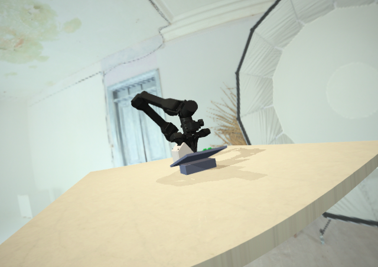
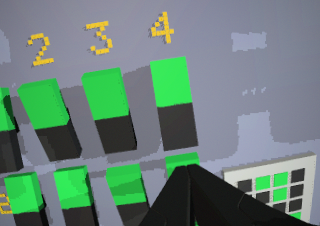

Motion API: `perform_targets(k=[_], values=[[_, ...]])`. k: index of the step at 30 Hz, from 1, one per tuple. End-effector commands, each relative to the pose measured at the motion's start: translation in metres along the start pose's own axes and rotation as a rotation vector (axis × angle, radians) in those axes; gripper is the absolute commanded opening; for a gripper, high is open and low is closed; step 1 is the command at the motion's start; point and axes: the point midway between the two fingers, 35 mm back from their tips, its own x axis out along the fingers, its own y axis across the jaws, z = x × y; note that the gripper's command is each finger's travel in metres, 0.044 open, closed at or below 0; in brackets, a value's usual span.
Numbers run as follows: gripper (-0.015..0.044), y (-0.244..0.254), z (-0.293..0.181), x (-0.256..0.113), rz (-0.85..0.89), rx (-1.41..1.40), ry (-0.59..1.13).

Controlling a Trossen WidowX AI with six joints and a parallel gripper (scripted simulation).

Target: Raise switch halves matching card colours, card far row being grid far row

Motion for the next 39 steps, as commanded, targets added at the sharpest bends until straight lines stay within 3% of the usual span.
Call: perform_targets(k=[1,11,17,25,29,33,39], values=[[0.0,0.001,-0.001,0.001,0.005,-0.003,0.002],[0.0,0.0,0.0,-0.001,0.001,0.0,0.001],[0.0,0.001,-0.003,-0.063,0.008,-0.004,-0.023],[0.0,0.025,-0.041,-0.062,0.009,-0.005,-0.021],[0.0,0.026,-0.043,-0.06,0.009,-0.005,-0.02],[0.0,0.026,-0.041,-0.029,0.008,-0.005,0.003],[0.0,0.026,-0.041,-0.025,0.007,-0.005,0.004]])
